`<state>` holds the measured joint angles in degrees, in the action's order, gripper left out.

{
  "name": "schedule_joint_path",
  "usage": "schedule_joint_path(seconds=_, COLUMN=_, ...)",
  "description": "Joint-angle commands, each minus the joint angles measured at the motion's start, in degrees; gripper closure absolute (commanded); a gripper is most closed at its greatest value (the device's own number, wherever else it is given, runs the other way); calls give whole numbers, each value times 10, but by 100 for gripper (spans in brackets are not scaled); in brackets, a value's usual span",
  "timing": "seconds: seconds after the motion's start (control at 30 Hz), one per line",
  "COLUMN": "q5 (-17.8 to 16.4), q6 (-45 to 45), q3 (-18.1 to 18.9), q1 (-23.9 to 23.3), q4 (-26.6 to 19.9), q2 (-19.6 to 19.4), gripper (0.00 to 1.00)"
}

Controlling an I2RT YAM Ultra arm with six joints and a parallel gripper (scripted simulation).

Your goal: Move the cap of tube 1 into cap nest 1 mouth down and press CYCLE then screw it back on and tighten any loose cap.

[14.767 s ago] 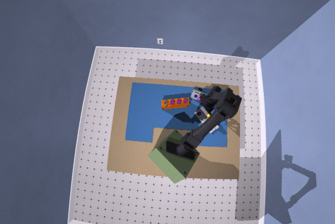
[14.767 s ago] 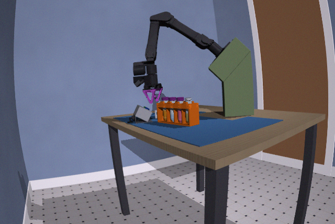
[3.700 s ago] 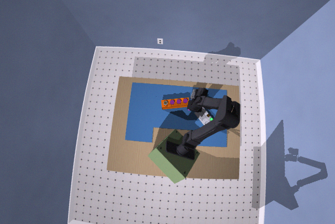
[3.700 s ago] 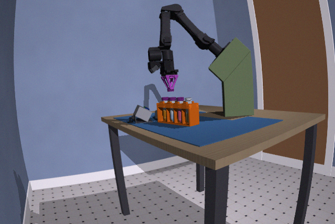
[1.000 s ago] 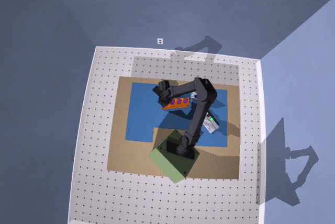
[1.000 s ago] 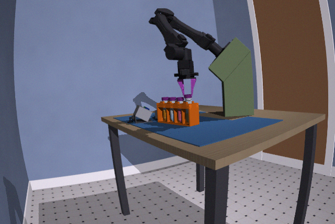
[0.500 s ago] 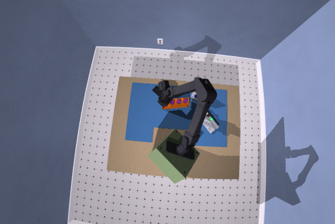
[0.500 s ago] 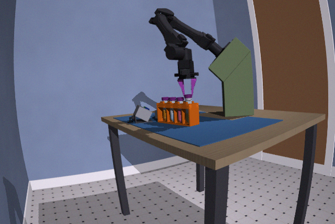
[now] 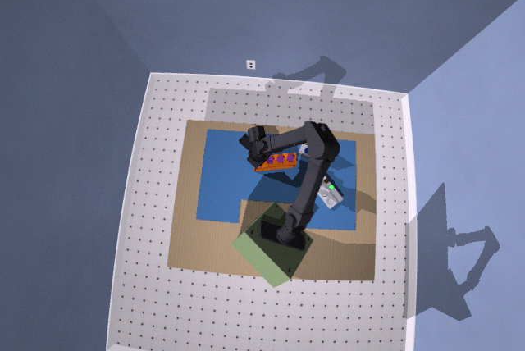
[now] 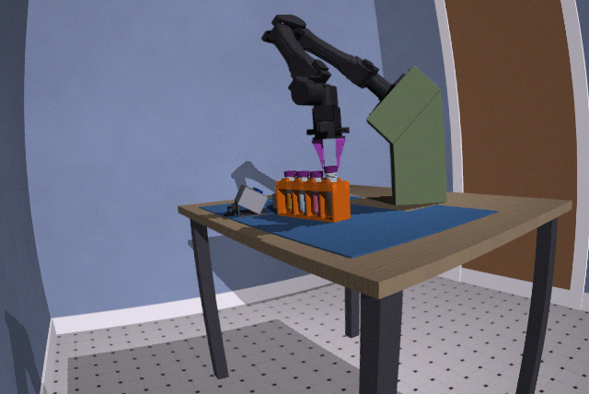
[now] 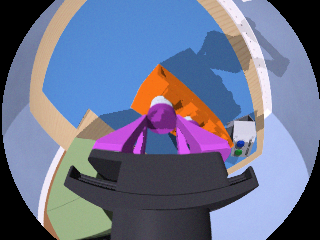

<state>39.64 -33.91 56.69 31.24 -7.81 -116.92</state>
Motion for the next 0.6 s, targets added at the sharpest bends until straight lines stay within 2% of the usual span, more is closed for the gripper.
schedule_joint_path(seconds=0.0, q5=-2, q6=0, q3=3, q1=6, q4=0, q2=3, gripper=100)
schedule_joint_path(seconds=0.57, q5=-4, q6=-6, q3=1, q1=1, q4=11, q2=-2, gripper=100)
